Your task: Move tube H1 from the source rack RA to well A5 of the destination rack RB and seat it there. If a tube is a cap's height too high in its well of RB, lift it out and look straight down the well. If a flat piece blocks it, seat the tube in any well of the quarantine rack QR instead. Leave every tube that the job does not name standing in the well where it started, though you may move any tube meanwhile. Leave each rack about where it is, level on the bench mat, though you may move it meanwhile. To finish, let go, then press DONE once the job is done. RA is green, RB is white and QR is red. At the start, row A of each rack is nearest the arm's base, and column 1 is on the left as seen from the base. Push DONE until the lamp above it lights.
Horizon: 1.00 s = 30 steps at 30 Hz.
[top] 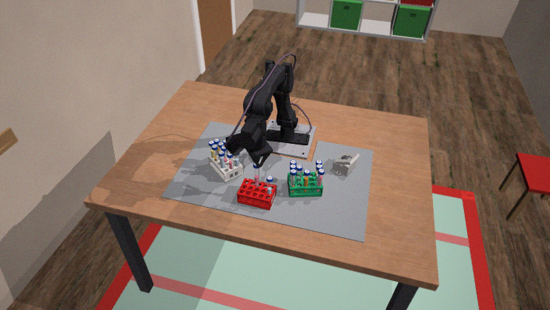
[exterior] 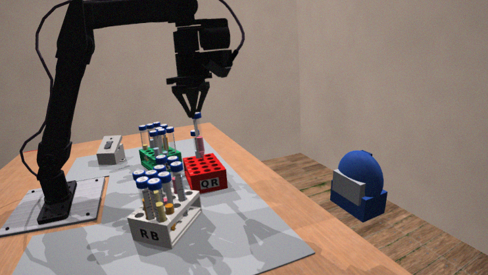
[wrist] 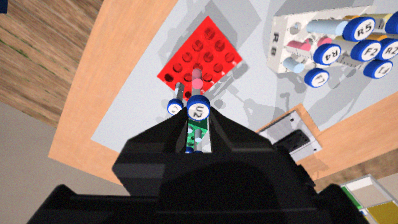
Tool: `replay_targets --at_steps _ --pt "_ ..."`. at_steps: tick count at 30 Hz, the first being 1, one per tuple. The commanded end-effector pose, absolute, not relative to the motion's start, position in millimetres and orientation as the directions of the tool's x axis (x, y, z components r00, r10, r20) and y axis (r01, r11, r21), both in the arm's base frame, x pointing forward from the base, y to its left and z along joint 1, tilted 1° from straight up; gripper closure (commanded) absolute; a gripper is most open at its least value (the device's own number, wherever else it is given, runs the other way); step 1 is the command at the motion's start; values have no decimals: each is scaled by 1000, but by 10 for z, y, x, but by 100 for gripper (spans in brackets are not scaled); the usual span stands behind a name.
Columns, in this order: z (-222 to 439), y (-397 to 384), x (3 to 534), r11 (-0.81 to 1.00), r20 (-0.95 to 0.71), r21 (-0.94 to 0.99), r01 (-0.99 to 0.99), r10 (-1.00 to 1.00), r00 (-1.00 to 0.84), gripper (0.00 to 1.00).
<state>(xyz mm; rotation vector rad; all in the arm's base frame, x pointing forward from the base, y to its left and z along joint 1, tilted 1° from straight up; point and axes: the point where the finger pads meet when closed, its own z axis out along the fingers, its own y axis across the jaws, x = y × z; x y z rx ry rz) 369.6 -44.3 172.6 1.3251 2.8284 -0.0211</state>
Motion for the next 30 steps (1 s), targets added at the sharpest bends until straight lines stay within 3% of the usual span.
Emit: replay_targets --at_steps 1,30 --pt "1910 -403 3672 646 -51 18 763 763 -645 100" --pt "1707 -428 3698 645 -23 -9 764 764 -645 100"
